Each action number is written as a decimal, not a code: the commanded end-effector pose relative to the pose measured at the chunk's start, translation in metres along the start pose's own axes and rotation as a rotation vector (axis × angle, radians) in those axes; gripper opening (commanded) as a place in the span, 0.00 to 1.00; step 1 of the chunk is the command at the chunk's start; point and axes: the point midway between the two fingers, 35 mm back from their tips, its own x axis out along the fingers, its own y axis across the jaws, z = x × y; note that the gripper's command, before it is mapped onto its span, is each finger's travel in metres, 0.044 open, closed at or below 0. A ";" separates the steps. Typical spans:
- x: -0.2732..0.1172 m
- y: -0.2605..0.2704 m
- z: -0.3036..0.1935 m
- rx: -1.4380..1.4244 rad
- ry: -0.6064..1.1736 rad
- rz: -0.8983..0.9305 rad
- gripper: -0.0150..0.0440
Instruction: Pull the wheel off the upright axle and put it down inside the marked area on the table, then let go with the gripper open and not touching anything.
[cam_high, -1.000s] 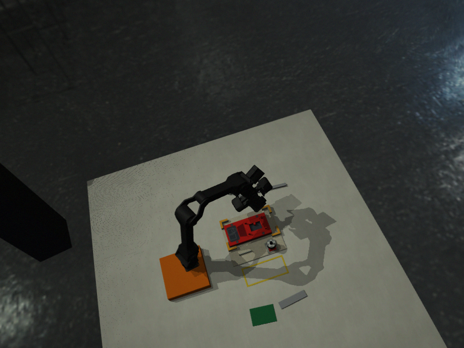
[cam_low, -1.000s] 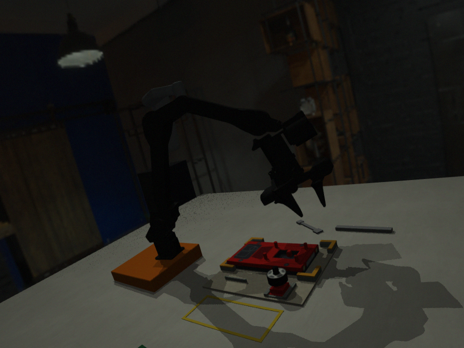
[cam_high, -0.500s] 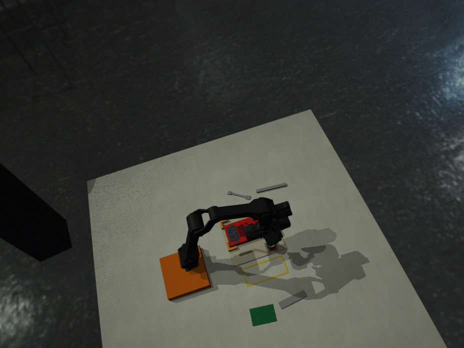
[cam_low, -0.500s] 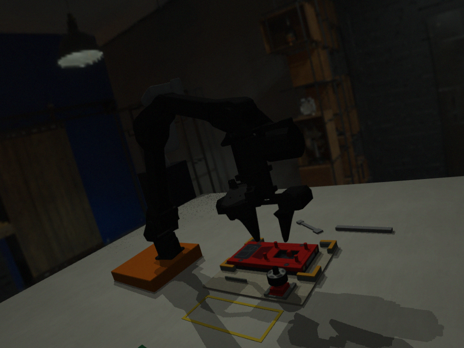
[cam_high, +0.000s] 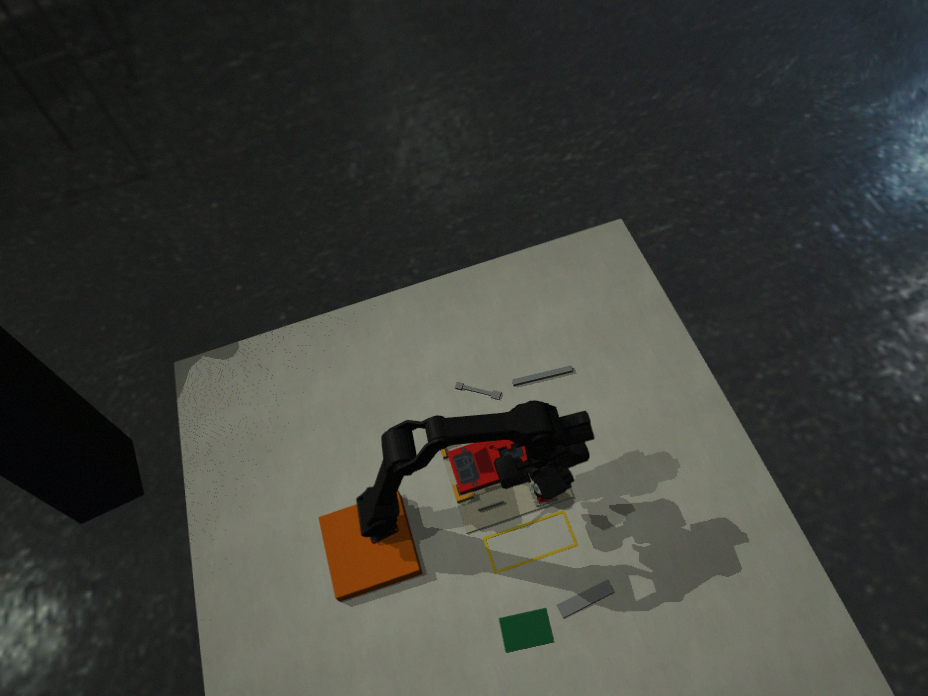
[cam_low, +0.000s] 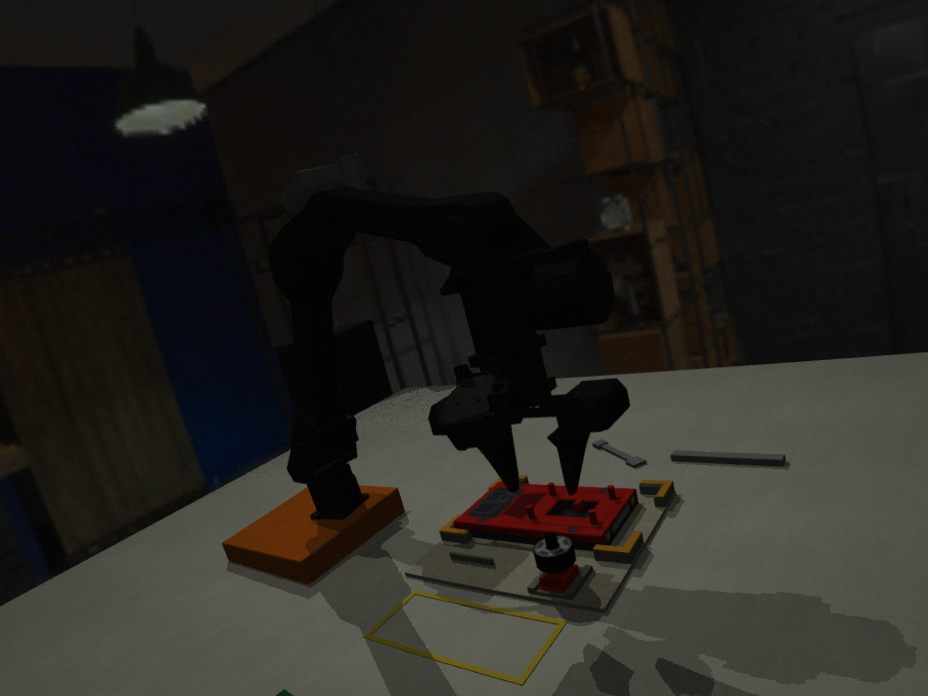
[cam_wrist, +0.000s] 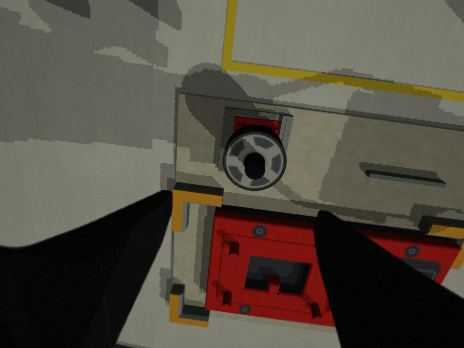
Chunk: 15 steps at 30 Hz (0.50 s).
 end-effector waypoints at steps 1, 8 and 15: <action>0.017 -0.001 -0.001 -0.004 0.007 -0.017 0.76; 0.056 -0.002 -0.001 -0.004 0.006 -0.017 0.76; 0.073 -0.005 -0.002 -0.004 0.007 -0.017 0.76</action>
